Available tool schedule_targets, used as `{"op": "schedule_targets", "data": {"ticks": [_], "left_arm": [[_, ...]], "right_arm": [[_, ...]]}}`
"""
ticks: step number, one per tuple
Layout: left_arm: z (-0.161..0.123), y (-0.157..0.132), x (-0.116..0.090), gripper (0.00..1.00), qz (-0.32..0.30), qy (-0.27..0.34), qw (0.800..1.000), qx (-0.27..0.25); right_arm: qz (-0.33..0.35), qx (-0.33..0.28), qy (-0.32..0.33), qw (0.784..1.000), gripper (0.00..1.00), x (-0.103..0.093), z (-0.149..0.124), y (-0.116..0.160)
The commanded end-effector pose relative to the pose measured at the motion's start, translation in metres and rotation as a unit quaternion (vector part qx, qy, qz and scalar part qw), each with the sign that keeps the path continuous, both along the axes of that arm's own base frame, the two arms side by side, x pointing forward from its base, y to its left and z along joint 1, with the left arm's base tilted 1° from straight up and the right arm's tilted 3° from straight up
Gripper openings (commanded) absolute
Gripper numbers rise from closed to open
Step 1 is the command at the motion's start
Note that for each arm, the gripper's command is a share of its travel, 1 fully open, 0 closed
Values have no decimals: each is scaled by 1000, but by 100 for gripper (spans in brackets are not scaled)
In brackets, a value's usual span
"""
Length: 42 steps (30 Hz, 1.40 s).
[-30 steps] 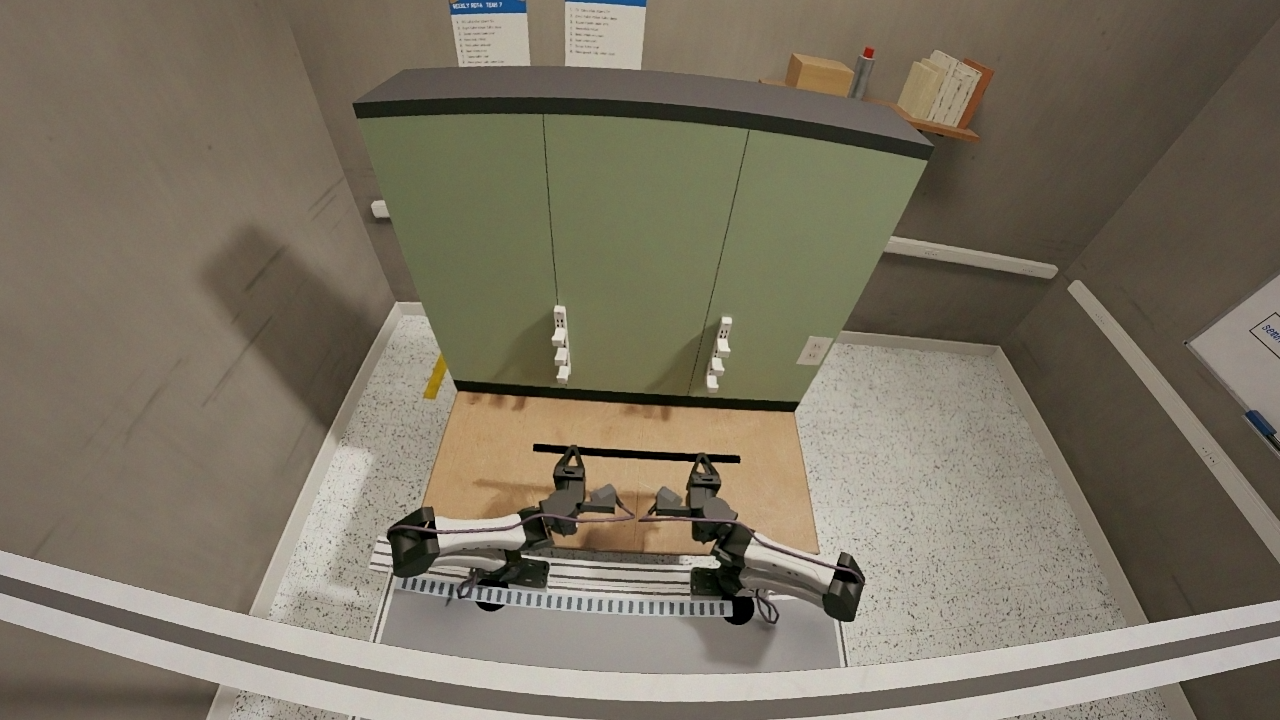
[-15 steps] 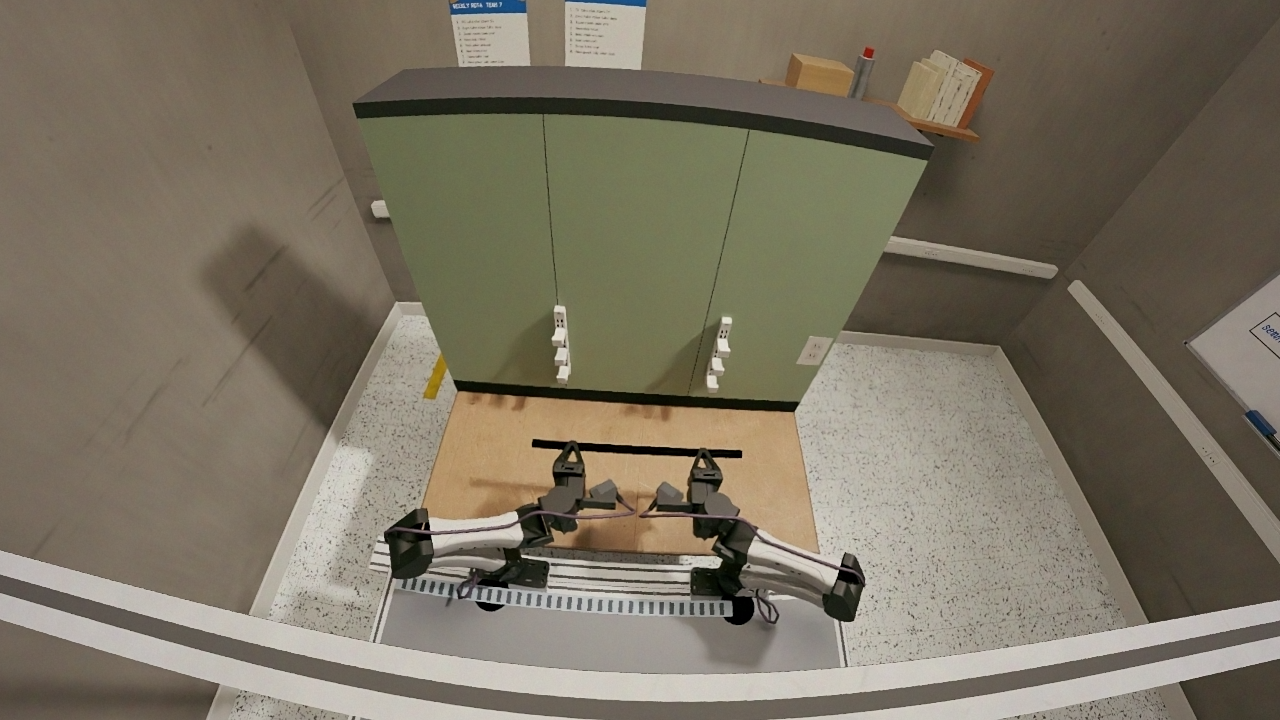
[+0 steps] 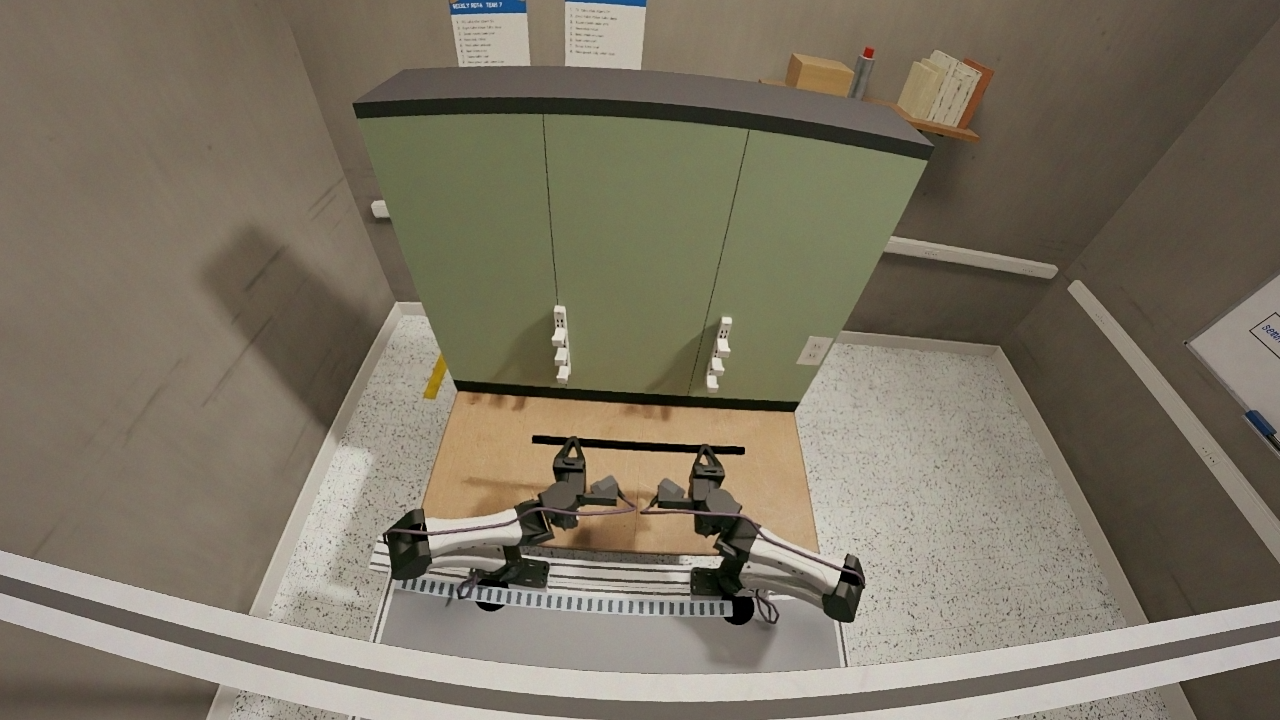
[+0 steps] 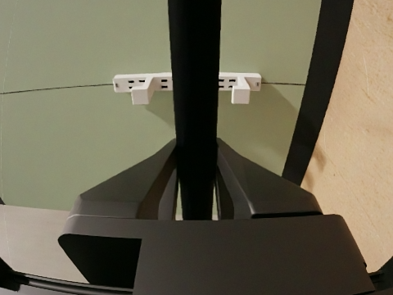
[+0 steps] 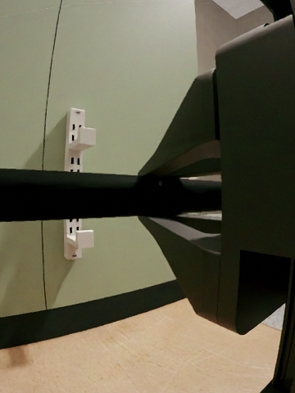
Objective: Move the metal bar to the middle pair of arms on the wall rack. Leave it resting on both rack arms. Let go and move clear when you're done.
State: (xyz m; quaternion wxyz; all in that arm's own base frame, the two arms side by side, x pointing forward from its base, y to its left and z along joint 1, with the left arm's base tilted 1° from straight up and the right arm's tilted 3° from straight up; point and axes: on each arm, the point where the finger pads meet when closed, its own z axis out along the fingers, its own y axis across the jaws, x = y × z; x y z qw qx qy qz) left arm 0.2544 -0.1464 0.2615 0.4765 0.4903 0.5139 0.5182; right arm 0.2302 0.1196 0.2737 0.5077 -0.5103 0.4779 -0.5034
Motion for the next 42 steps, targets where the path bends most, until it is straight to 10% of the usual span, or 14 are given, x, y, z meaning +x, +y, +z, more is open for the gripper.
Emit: {"op": "schedule_targets", "data": {"ticks": [1,42], "left_arm": [[13,-1,1,0,-6,-2,1000,0],[45,0,2,0,-6,-2,1000,0]], "right_arm": [[7,7,-4,1000,0,0,12,-1],[7,7,-4,1000,0,1,41,2]]}}
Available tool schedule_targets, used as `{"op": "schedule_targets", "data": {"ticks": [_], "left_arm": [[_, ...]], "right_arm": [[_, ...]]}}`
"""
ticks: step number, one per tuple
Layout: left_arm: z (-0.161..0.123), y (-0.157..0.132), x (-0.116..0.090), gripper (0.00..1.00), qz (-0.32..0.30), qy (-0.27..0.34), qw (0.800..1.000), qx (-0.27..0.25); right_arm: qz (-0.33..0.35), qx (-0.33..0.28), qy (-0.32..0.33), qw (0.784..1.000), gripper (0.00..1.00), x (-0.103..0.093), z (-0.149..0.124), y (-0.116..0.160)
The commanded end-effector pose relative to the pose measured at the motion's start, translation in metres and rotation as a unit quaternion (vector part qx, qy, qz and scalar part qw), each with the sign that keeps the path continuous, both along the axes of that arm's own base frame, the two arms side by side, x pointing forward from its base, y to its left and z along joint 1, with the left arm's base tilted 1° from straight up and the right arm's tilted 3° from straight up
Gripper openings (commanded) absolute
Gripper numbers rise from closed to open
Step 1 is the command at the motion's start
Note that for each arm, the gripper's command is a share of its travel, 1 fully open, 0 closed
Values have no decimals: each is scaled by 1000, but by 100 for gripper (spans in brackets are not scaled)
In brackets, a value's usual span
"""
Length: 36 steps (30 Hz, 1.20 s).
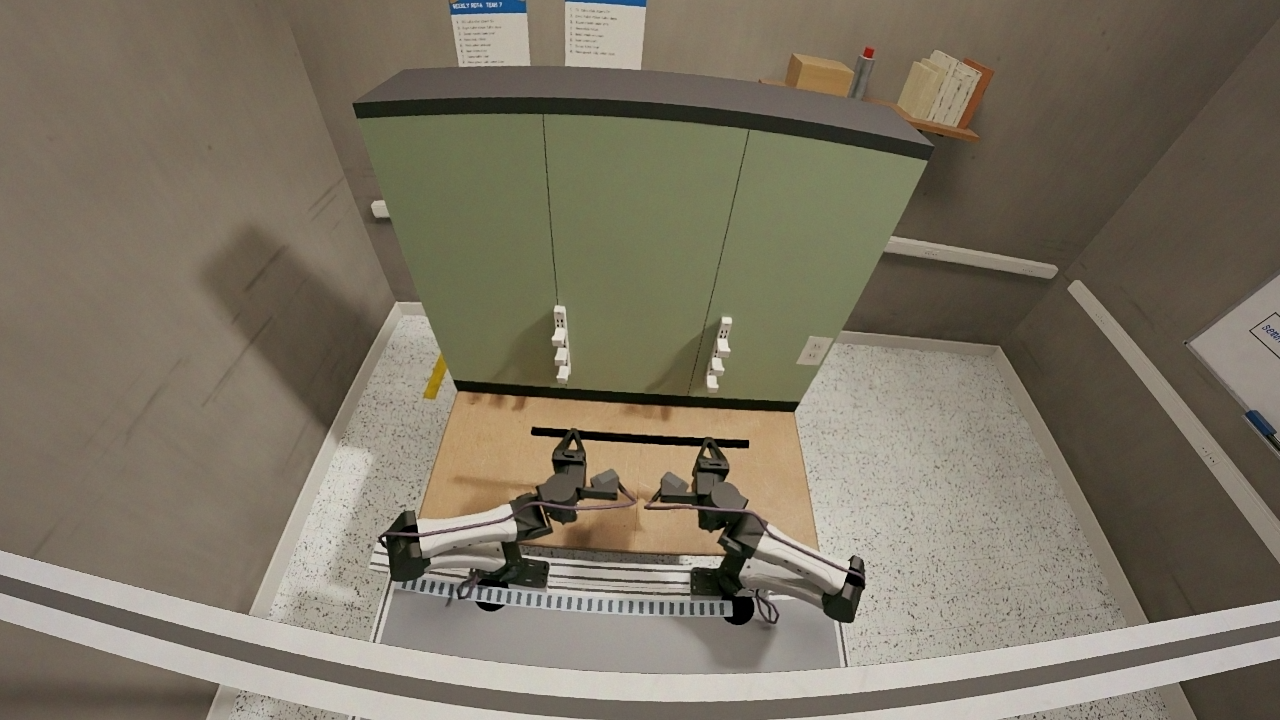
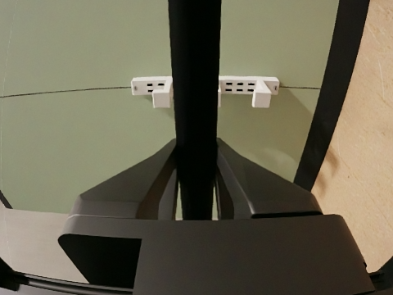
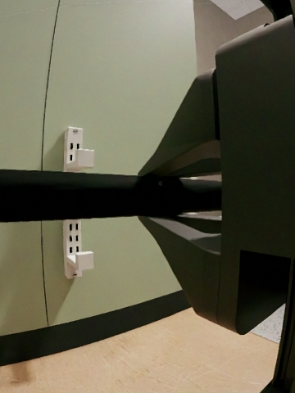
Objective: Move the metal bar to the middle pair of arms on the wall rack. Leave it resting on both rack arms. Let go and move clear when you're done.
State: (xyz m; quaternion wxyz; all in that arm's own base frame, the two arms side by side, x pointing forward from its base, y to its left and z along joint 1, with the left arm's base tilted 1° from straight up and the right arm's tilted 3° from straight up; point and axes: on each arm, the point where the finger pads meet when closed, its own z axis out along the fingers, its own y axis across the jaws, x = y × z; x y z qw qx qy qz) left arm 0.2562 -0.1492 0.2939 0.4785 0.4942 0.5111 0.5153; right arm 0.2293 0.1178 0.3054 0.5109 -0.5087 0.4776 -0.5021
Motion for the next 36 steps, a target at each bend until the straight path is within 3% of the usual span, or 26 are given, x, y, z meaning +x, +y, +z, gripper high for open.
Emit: {"op": "schedule_targets", "data": {"ticks": [1,11,36], "left_arm": [[14,3,0,0,0,-3,1000,-1],[21,4,0,0,0,-3,1000,-1],[20,6,38,0,0,-3,1000,-1]], "right_arm": [[5,4,-3,1000,0,2,10,3],[5,4,-3,1000,0,2,17,4],[5,4,-3,1000,0,40,18,6]]}}
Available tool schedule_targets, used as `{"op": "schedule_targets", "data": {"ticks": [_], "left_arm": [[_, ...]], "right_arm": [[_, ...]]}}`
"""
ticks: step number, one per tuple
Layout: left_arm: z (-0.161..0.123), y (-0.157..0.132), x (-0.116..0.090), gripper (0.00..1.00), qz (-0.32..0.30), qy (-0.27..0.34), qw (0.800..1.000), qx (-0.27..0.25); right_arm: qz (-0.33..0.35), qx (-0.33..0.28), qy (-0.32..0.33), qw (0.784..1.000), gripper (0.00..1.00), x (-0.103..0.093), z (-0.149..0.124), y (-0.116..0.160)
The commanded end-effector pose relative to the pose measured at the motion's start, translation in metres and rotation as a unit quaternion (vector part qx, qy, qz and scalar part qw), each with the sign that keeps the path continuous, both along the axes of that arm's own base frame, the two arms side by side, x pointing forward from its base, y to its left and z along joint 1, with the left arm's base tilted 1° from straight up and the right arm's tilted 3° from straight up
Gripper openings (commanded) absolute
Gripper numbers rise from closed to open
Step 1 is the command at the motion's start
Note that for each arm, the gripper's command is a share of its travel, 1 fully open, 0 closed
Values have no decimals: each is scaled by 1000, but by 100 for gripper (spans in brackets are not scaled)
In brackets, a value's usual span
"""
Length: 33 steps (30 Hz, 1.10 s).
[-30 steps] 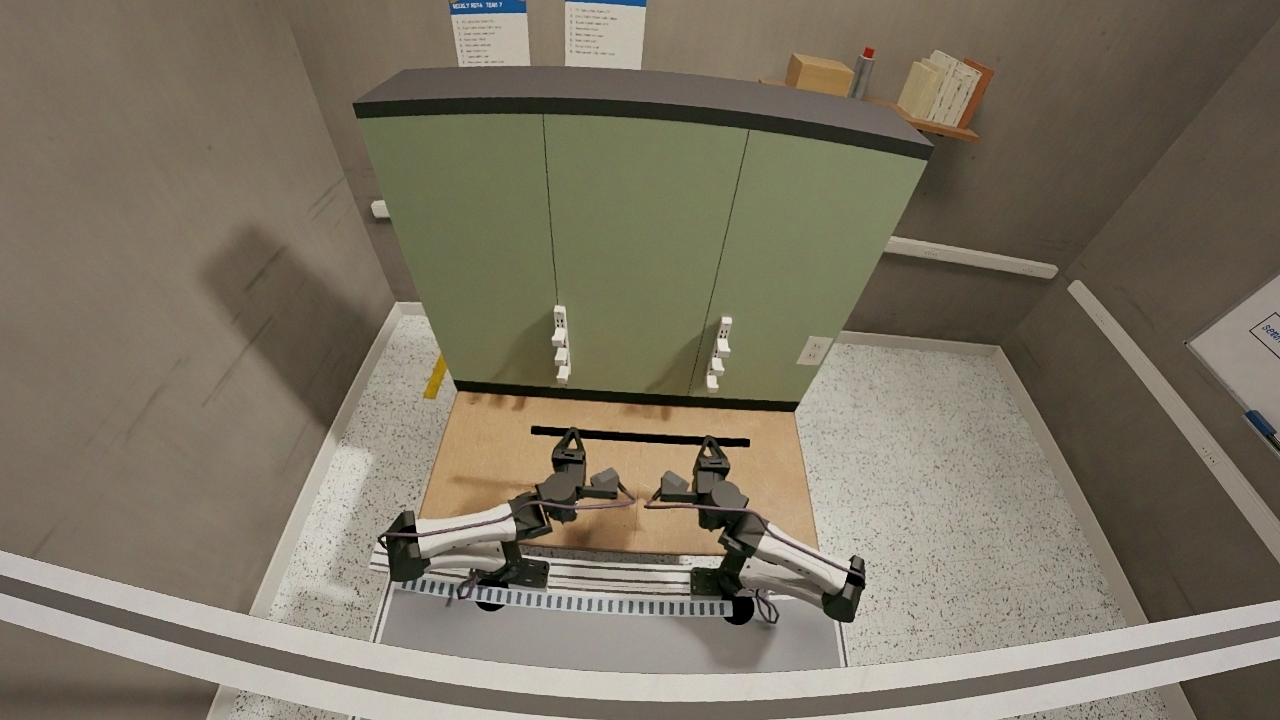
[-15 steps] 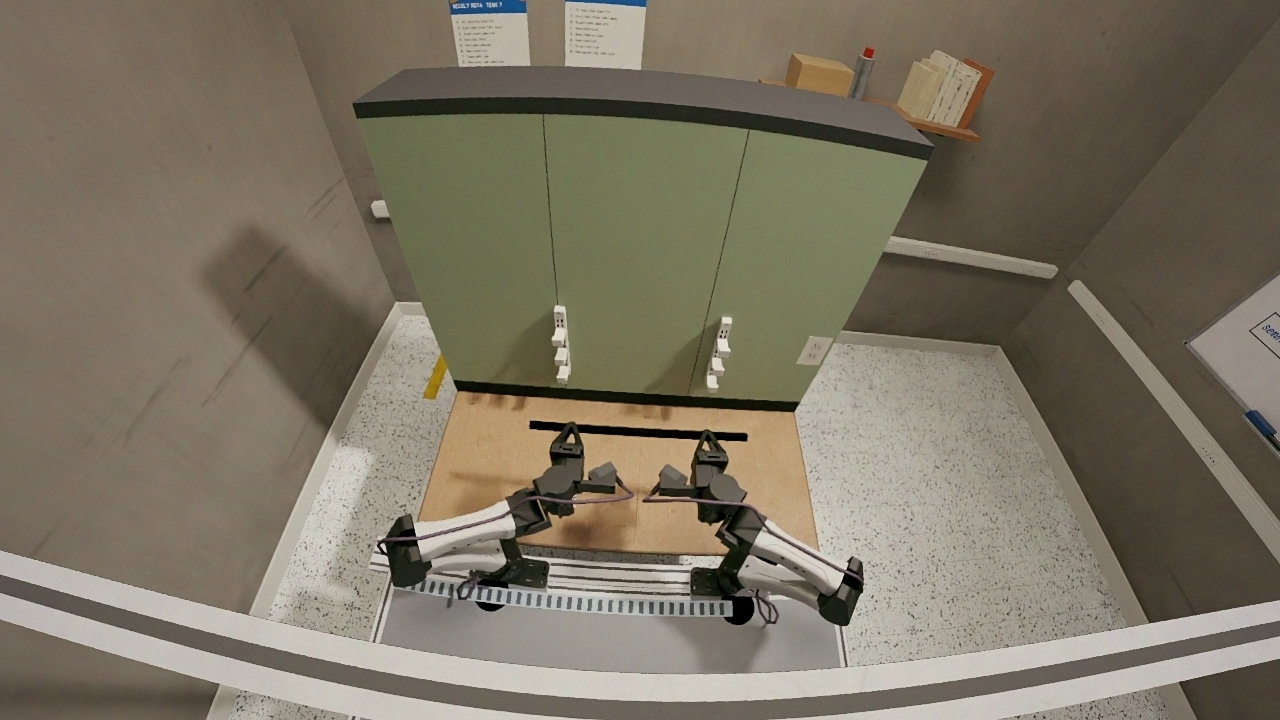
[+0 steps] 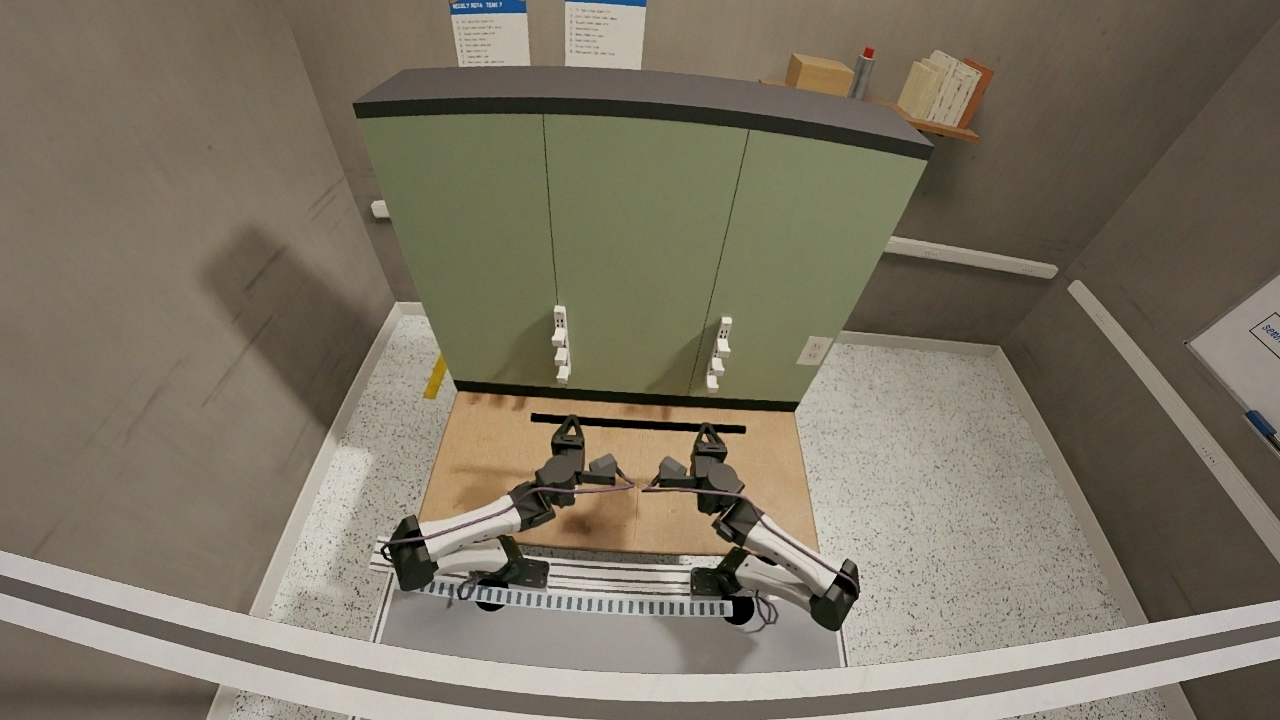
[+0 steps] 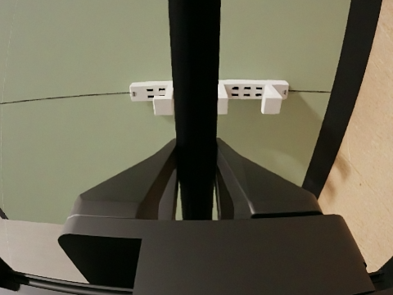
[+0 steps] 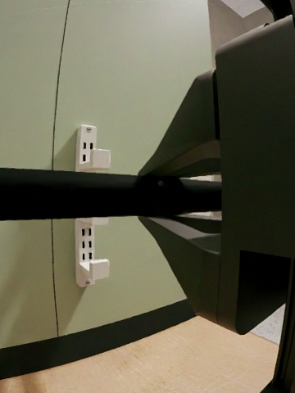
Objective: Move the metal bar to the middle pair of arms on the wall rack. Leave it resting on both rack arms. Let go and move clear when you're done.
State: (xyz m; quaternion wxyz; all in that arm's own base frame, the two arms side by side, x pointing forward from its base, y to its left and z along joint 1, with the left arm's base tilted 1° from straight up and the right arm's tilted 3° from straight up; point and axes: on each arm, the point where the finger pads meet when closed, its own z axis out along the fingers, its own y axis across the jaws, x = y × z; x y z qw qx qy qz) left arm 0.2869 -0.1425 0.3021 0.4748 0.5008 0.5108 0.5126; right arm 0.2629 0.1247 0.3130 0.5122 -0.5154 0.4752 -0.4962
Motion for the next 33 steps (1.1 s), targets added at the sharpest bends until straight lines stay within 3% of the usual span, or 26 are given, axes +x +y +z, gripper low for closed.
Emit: {"op": "schedule_targets", "data": {"ticks": [1,33], "left_arm": [[12,-1,9,0,3,-9,1000,-4],[12,-1,56,0,3,-9,1000,-4]], "right_arm": [[-3,5,-7,1000,0,8,10,-1],[-3,5,-7,1000,0,55,14,-1]]}}
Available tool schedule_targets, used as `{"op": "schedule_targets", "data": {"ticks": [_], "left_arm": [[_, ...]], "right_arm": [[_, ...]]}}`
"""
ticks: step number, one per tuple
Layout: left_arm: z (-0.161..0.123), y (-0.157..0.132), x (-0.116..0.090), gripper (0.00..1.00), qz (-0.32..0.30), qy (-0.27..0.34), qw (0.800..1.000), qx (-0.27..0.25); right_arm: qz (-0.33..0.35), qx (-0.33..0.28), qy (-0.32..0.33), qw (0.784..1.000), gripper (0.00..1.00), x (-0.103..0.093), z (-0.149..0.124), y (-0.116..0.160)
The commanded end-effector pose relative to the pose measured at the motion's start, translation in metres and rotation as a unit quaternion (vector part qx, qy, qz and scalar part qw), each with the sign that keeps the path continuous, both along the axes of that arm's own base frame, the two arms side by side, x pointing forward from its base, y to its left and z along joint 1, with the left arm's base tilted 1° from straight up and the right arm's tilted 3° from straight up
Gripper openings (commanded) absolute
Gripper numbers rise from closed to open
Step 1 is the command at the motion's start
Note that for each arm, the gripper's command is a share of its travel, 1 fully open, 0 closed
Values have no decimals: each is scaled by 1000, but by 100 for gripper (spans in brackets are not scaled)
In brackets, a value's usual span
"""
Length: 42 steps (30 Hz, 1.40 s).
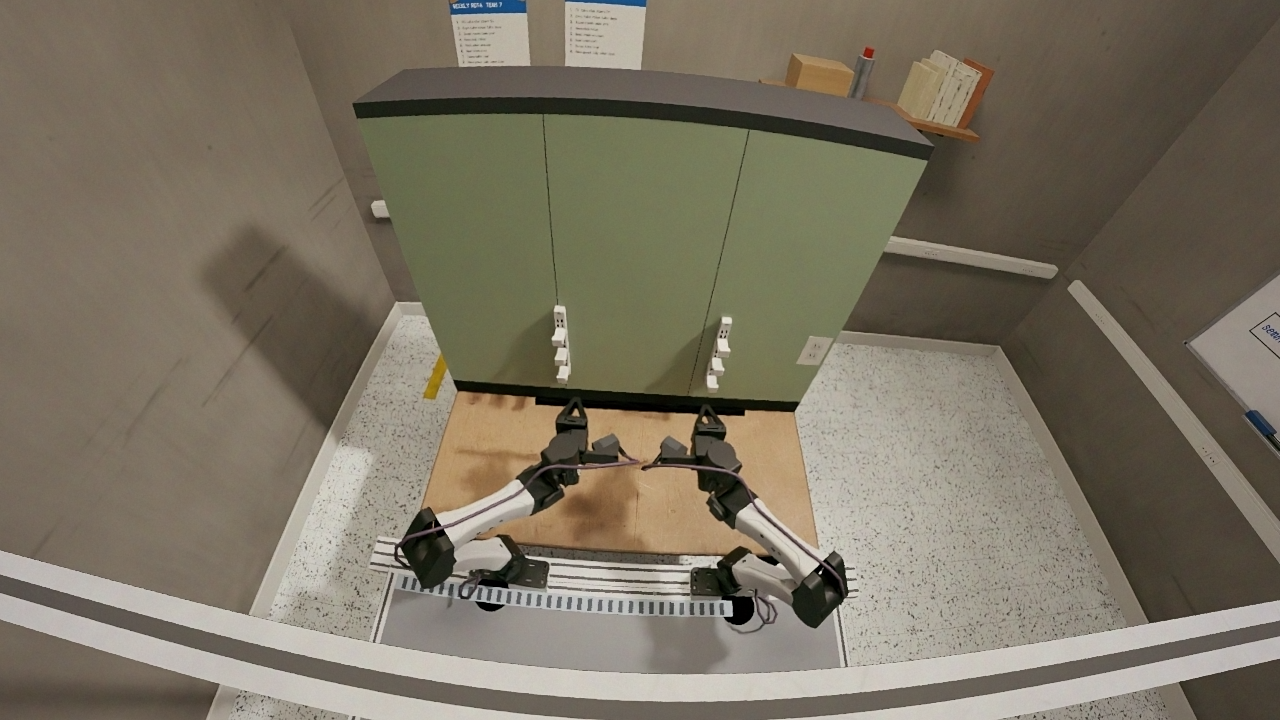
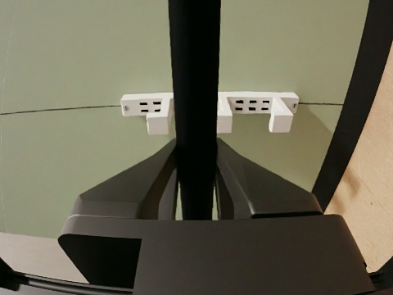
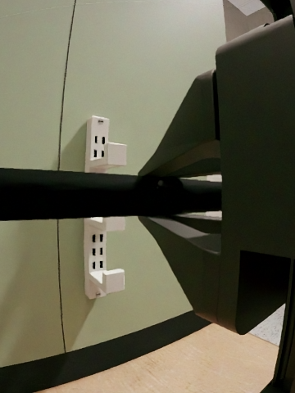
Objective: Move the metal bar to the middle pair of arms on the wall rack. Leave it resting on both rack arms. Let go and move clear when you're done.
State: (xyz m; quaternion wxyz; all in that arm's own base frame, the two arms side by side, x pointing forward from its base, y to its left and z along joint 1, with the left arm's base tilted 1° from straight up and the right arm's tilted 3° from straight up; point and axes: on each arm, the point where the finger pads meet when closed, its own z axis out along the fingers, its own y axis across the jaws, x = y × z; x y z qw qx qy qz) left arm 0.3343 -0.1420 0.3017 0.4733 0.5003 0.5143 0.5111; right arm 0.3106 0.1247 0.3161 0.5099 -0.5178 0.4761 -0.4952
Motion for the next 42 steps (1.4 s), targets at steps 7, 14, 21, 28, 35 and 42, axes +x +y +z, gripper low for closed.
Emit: {"op": "schedule_targets", "data": {"ticks": [7,14,21,28,35,42], "left_arm": [[13,-1,20,0,1,-12,1000,-2],[13,0,28,0,1,-12,1000,-2],[13,0,40,0,1,-12,1000,-2],[13,1,48,0,1,-12,1000,-2],[13,1,60,0,1,-12,1000,-2],[13,2,72,0,1,-12,1000,-2]], "right_arm": [[-3,7,-10,1000,0,19,11,-1],[-3,7,-10,1000,0,27,12,-1],[-3,7,-10,1000,0,39,13,0],[-3,7,-10,1000,0,47,13,0],[-3,7,-10,1000,0,59,14,1],[-3,7,-10,1000,0,70,15,1]]}}
